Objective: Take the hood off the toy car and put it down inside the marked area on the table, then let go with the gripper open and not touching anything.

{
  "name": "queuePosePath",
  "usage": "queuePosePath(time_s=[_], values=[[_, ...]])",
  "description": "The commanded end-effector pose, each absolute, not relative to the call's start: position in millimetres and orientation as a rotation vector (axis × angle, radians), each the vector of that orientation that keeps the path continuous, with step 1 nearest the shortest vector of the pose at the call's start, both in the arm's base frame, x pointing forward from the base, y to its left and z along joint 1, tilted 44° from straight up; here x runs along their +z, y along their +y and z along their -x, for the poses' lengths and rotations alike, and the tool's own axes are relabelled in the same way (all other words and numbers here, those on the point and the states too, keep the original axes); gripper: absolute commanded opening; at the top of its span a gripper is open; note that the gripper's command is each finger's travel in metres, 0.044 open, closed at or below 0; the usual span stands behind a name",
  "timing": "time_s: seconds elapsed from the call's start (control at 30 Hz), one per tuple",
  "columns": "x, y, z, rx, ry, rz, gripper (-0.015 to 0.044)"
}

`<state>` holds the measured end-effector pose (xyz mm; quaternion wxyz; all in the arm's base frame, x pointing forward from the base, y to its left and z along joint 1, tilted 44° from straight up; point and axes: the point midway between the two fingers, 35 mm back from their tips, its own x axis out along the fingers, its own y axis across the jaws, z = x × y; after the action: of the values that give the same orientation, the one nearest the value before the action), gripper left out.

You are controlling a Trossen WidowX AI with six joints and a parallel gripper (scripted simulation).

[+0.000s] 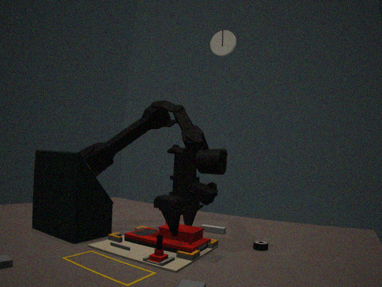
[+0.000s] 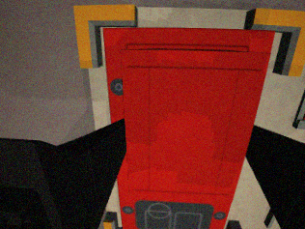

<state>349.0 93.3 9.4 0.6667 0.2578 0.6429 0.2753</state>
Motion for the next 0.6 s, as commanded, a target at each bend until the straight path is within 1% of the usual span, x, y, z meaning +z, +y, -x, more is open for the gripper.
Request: queuePosePath(time_s=[0.0,0.57], values=[[11.6,91.0,-349.1,0.622,1.45,-0.578,0.0],[19.6,83.2,-348.9,0.622,1.45,-0.578,0.0]])
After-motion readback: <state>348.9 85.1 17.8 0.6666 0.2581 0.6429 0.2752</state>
